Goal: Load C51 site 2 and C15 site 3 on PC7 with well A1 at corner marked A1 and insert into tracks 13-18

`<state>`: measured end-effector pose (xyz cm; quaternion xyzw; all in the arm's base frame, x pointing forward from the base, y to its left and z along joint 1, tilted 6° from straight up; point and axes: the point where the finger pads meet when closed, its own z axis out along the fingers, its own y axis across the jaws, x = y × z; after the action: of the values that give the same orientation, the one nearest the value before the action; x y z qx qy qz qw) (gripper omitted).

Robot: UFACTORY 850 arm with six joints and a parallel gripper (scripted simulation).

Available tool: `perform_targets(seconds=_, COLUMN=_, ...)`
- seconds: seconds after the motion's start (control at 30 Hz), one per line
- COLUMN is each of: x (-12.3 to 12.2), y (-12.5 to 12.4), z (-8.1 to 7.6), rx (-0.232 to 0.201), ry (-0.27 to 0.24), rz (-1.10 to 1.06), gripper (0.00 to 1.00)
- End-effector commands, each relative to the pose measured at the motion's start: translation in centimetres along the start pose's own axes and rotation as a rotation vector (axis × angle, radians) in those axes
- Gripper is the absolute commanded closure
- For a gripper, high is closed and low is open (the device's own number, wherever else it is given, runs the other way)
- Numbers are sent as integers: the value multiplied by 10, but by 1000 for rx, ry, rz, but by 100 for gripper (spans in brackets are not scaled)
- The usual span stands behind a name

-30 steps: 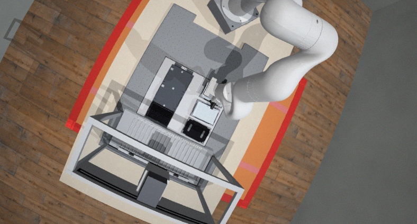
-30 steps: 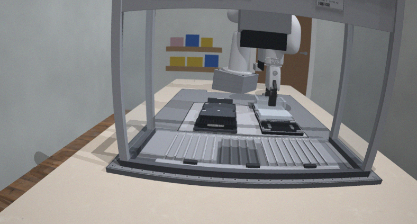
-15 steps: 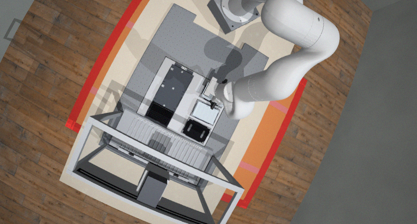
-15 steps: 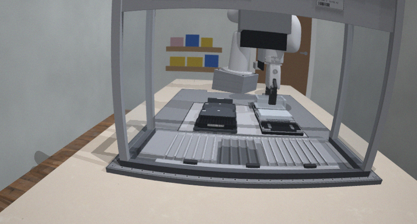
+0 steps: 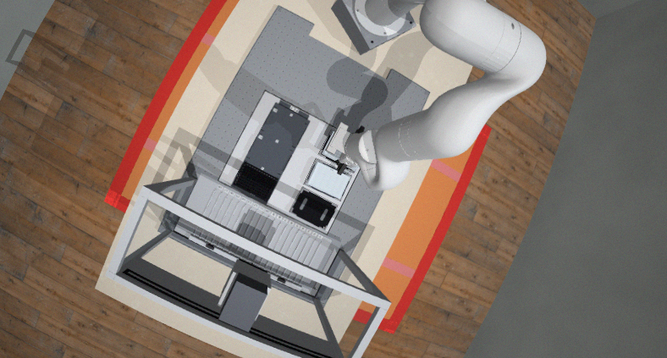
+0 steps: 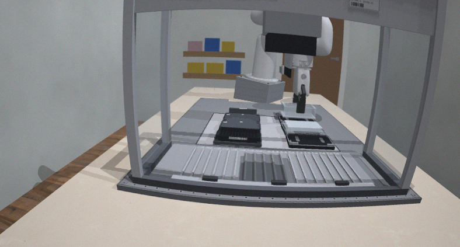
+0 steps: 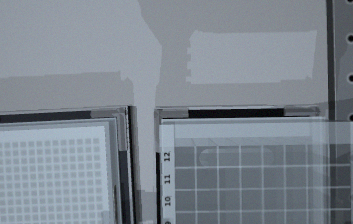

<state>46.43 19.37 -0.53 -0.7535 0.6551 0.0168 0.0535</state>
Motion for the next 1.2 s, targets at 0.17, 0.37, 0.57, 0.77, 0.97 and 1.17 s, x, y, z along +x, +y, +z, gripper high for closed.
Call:
perform_targets(seconds=0.17, x=0, y=-1, z=-5, rx=-1, ry=1, rz=0, gripper=100)
perform_targets(seconds=0.37, x=0, y=-1, z=-6, rx=-1, ry=1, rz=0, gripper=100)
perform_targets(seconds=0.57, x=0, y=-1, z=-14, rx=-1, ry=1, rz=0, gripper=100)
perform_targets(seconds=0.77, x=0, y=-1, z=-21, rx=-1, ry=1, rz=0, gripper=100)
perform_targets(seconds=0.97, x=0, y=-1, z=-31, rx=-1, ry=1, rz=0, gripper=100)
perform_targets(seconds=1.17, x=0, y=-1, z=-41, rx=-1, ry=1, rz=0, gripper=100)
